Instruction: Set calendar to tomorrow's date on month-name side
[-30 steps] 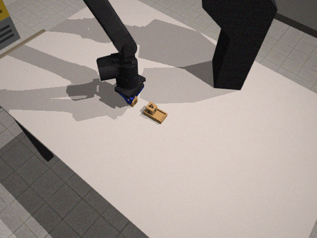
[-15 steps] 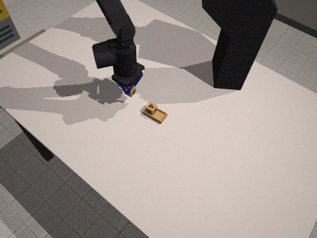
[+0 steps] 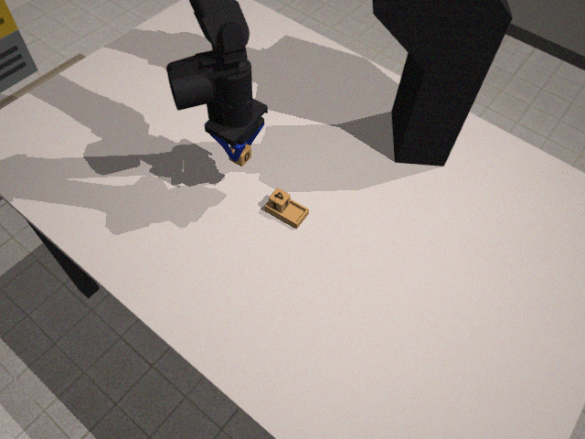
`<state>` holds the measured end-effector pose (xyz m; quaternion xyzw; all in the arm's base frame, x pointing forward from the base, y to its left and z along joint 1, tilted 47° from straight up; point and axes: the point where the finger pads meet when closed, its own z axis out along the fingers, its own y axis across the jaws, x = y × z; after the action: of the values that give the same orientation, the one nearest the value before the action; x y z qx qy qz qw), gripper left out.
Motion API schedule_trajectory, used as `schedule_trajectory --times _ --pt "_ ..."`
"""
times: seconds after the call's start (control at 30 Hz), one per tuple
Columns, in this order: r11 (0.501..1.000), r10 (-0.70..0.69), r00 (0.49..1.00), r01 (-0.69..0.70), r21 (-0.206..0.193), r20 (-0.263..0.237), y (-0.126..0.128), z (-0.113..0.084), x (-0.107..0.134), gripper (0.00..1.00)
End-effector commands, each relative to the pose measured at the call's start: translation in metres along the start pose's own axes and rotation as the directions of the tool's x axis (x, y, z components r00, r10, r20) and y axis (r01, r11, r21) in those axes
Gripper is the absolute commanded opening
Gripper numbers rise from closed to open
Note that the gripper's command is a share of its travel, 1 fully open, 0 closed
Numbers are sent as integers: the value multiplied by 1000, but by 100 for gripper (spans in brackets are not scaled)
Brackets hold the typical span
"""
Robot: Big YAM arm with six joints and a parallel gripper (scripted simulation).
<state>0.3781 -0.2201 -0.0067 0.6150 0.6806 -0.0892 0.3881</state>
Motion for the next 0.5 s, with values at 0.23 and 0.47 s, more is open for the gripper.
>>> schedule_trajectory --times 0.23,0.47 --pt "1000 -1 1000 1 12 -18 -4 -6 74 27" --pt "1000 6 1000 -6 -9 -3 1 -13 128 27"
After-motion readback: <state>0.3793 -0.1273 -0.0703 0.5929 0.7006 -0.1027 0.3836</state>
